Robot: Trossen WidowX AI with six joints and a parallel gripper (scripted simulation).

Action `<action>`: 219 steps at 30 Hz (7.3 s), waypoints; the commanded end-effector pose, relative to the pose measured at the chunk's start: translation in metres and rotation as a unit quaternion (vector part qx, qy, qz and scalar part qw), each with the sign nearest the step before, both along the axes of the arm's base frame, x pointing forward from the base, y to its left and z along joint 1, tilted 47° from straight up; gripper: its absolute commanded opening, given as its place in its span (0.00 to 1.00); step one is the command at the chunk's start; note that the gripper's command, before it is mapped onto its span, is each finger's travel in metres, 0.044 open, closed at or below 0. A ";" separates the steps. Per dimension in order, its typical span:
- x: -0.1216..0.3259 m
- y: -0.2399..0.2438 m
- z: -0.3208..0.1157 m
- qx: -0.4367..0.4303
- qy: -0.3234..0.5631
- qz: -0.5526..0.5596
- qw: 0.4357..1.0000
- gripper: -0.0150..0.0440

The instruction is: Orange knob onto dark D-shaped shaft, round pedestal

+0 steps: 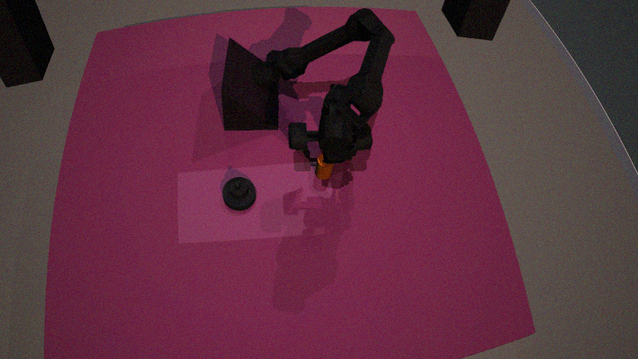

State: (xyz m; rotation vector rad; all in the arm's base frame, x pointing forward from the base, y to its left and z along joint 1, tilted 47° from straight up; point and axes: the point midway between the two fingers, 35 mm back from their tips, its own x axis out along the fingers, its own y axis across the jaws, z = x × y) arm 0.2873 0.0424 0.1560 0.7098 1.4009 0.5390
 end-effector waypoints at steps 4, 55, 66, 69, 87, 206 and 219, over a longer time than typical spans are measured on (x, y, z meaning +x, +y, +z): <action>0.001 0.007 -0.006 0.001 -0.001 -0.001 1.000 1.00; 0.007 0.051 -0.046 0.003 -0.001 -0.001 1.000 0.53; 0.007 0.028 -0.034 -0.002 0.001 -0.009 1.000 0.25; 0.006 0.014 -0.025 -0.004 0.003 -0.014 1.000 0.25; -0.021 -0.061 0.033 0.003 0.011 -0.041 0.999 0.25; 0.049 -0.146 -0.157 -0.003 -0.004 0.000 1.000 0.25; 0.047 -0.149 -0.155 -0.014 -0.075 0.069 0.995 0.25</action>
